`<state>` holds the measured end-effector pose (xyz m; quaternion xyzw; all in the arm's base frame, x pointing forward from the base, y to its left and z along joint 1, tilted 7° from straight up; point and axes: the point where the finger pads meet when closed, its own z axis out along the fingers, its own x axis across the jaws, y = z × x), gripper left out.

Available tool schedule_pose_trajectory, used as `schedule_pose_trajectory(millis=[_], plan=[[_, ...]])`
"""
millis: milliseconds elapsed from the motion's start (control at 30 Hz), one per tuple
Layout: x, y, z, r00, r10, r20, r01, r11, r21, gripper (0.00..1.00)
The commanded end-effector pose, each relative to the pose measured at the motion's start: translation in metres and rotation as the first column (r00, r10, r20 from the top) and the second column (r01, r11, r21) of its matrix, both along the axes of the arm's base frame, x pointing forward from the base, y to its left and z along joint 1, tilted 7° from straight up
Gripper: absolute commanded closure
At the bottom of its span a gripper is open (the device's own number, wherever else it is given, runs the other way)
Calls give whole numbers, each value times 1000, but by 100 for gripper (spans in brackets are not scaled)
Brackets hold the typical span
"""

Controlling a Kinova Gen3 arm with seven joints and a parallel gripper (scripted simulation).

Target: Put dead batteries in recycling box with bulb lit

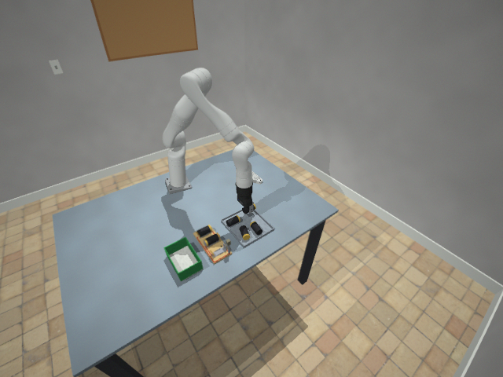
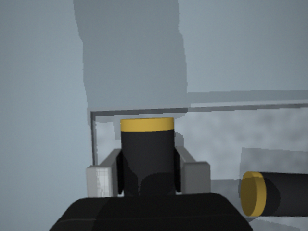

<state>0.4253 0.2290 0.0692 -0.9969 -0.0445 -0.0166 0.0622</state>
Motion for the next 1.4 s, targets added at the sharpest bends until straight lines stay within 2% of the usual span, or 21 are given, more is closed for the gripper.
schedule_pose_trajectory(millis=[0, 133, 533, 567, 1367], plan=[[-5, 2, -17, 1000, 5, -16, -6, 1000, -4, 43], [-5, 3, -24, 1000, 5, -16, -6, 1000, -4, 43], [-5, 3, -24, 1000, 5, -16, -5, 1000, -4, 43], [-5, 3, -24, 1000, 5, -16, -5, 1000, -4, 10], [-5, 3, -20, 1000, 5, -16, -6, 1000, -4, 10]])
